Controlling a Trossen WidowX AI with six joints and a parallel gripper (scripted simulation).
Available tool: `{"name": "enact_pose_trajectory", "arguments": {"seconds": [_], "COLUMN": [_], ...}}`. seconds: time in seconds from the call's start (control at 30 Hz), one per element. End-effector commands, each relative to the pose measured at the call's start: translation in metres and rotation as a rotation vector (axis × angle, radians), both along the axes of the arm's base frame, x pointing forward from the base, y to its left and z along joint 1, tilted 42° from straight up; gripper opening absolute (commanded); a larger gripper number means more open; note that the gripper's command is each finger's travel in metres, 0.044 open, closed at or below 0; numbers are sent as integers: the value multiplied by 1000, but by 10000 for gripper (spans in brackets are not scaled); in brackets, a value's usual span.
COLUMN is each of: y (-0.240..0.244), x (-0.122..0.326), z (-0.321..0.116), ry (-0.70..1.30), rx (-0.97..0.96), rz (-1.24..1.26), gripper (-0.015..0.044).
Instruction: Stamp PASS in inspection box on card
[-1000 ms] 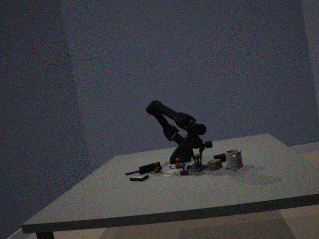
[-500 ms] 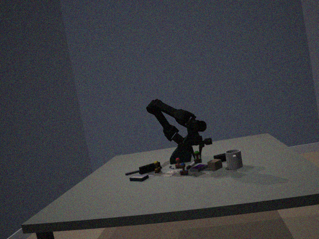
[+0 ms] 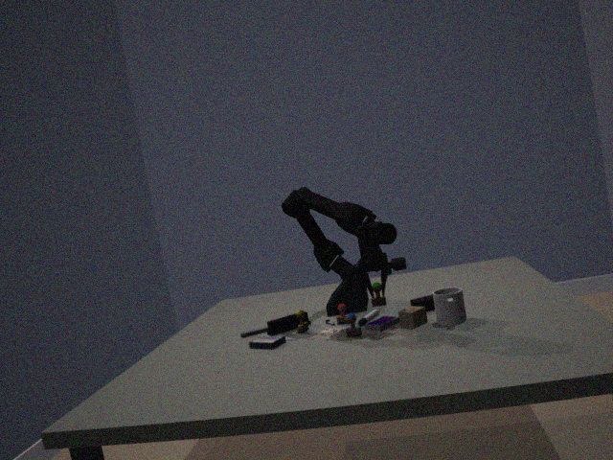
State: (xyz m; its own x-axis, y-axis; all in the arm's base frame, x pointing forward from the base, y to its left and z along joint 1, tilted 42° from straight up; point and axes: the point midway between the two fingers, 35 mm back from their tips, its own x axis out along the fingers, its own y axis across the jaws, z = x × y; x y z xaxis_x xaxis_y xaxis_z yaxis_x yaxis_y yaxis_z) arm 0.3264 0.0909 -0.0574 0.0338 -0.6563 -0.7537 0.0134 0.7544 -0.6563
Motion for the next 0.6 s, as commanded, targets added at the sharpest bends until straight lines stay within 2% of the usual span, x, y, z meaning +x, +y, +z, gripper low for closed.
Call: {"name": "enact_pose_trajectory", "arguments": {"seconds": [0.0,0.57], "y": [5,-38], "x": [1,10], "z": [6,49], "ry": [-7,233], "rx": [6,-2], "rz": [-4,267], "gripper": [0,0]}}
